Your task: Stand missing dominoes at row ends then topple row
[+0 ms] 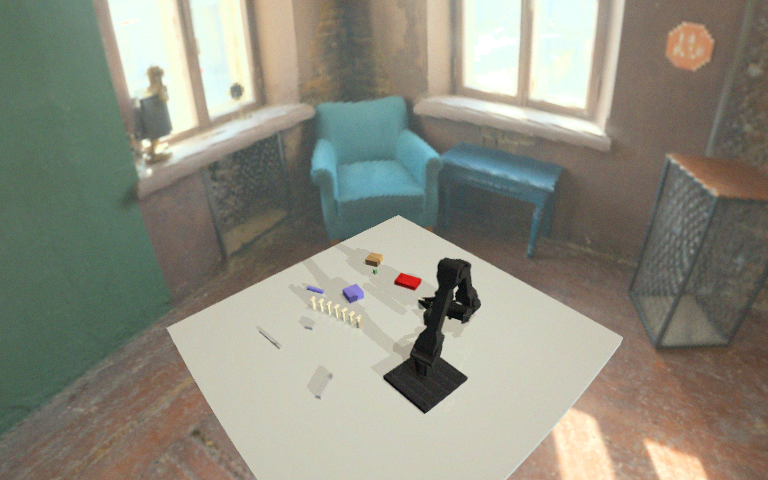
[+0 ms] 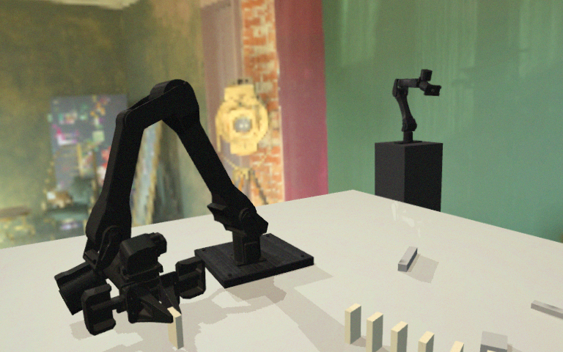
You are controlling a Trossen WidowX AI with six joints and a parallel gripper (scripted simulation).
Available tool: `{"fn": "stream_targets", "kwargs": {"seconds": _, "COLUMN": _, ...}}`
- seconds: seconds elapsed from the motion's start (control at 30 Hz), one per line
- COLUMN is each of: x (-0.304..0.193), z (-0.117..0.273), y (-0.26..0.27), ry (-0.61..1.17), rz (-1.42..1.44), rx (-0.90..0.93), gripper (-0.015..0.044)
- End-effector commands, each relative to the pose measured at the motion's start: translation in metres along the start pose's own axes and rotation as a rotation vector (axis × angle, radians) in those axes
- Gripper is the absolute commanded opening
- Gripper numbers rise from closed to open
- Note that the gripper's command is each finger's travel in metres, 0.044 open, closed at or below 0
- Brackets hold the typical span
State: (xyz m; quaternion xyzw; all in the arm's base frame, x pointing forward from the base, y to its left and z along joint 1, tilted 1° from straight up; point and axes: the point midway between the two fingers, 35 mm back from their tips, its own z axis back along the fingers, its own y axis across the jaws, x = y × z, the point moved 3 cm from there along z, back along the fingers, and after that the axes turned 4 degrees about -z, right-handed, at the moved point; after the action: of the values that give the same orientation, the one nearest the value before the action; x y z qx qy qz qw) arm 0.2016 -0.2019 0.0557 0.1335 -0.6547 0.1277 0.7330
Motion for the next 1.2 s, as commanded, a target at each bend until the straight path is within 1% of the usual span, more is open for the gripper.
{"fn": "stream_targets", "kwargs": {"seconds": 0.0, "x": -0.01, "z": -0.002, "y": 0.003, "ry": -0.004, "rz": -0.013, "rx": 0.001, "gripper": 0.0028}}
{"fn": "stream_targets", "kwargs": {"seconds": 0.33, "x": -0.01, "z": -0.002, "y": 0.003, "ry": -0.004, "rz": -0.013, "rx": 0.001, "gripper": 0.0028}}
{"fn": "stream_targets", "kwargs": {"seconds": 0.83, "x": -0.01, "z": -0.002, "y": 0.003, "ry": -0.004, "rz": -0.013, "rx": 0.001, "gripper": 0.0421}}
{"fn": "stream_targets", "kwargs": {"seconds": 0.87, "x": -0.008, "z": -0.002, "y": 0.003, "ry": -0.004, "rz": -0.013, "rx": 0.001, "gripper": 0.044}}
{"fn": "stream_targets", "kwargs": {"seconds": 1.03, "x": 0.037, "z": 0.002, "y": 0.005, "ry": -0.001, "rz": -0.006, "rx": 0.001, "gripper": 0.044}}
{"fn": "stream_targets", "kwargs": {"seconds": 1.17, "x": 0.04, "z": 0.003, "y": 0.005, "ry": -0.001, "rz": -0.006, "rx": 0.001, "gripper": 0.044}}
